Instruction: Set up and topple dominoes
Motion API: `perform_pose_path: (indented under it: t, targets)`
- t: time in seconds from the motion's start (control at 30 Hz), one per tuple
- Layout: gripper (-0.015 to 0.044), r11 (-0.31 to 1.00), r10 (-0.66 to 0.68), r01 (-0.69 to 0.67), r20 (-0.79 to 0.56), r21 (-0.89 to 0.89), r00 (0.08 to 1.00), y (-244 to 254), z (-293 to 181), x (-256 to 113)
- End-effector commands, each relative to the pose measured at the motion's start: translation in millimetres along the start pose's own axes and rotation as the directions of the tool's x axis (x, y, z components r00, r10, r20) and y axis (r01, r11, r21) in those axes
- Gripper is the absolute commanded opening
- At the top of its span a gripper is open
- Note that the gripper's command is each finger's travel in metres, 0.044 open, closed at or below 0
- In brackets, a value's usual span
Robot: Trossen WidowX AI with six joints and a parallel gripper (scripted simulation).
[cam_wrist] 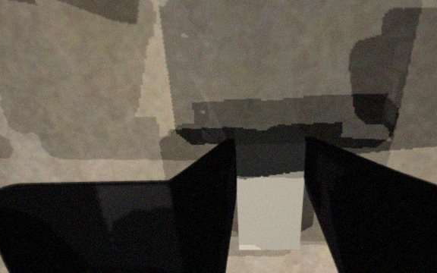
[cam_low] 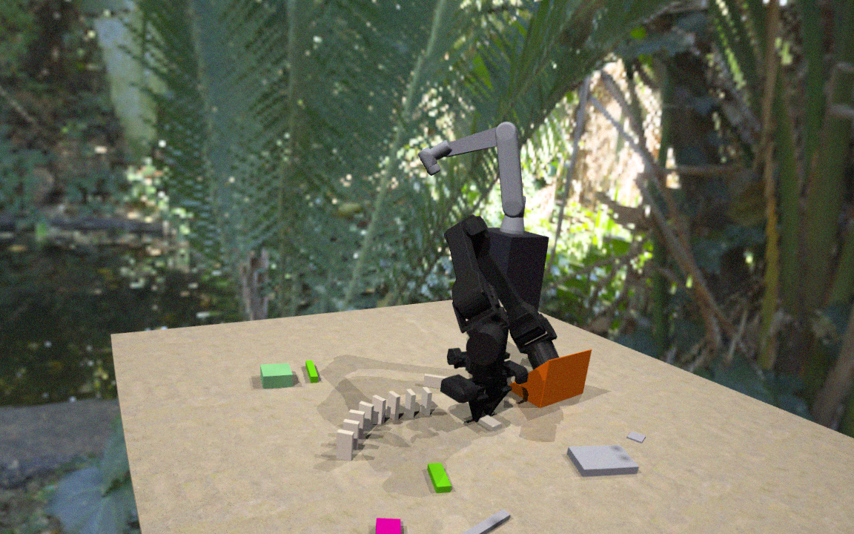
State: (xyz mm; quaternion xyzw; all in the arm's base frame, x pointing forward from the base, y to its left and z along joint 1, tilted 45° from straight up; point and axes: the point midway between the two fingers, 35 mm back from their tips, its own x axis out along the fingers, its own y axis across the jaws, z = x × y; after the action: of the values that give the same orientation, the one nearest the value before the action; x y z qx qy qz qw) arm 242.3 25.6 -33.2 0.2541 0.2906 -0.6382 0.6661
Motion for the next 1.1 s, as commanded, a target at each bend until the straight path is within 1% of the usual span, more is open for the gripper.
perform_pose_path:
  t: [0.0, 0.1, 0.17, 0.57, 0.63, 0.83, 0.87, 0.93, 1.0, 1.07]
  targets:
    - [0.0107, 1.0, 0.002, -0.002, 0.004, -0.003, 1.0, 0, 0, 1]
    - [0.0107, 1.0, 0.002, -0.002, 0.004, -0.003, 1.0, 0, 0, -1]
    - [0.0107, 1.0, 0.002, -0.002, 0.003, -0.004, 1.0, -1, 0, -15]
    - [0.0107, 1.0, 0.0, 0.0, -0.001, -0.006, 1.0, -9, -4, -153]
    - [0.0107, 1.0, 0.0, 0.0, -0.001, -0.006, 1.0, -9, -5, -160]
    - [0.0107, 1.0, 0.0, 0.0, -0.001, -0.022, 1.0, -9, -5, -160]
    - [0.0107, 0.998, 0.0, 0.0, -0.001, -0.07, 1.0, -8, -7, -160]
    - [0.0107, 0.969, 0.0, -0.001, -0.001, -0.248, 1.0, -4, -13, -161]
    - [0.0107, 0.901, 0.001, -0.001, -0.002, -0.433, 1.0, 0, -20, -162]
    - [0.0107, 0.798, 0.001, -0.002, -0.002, -0.602, 1.0, 4, -26, -163]
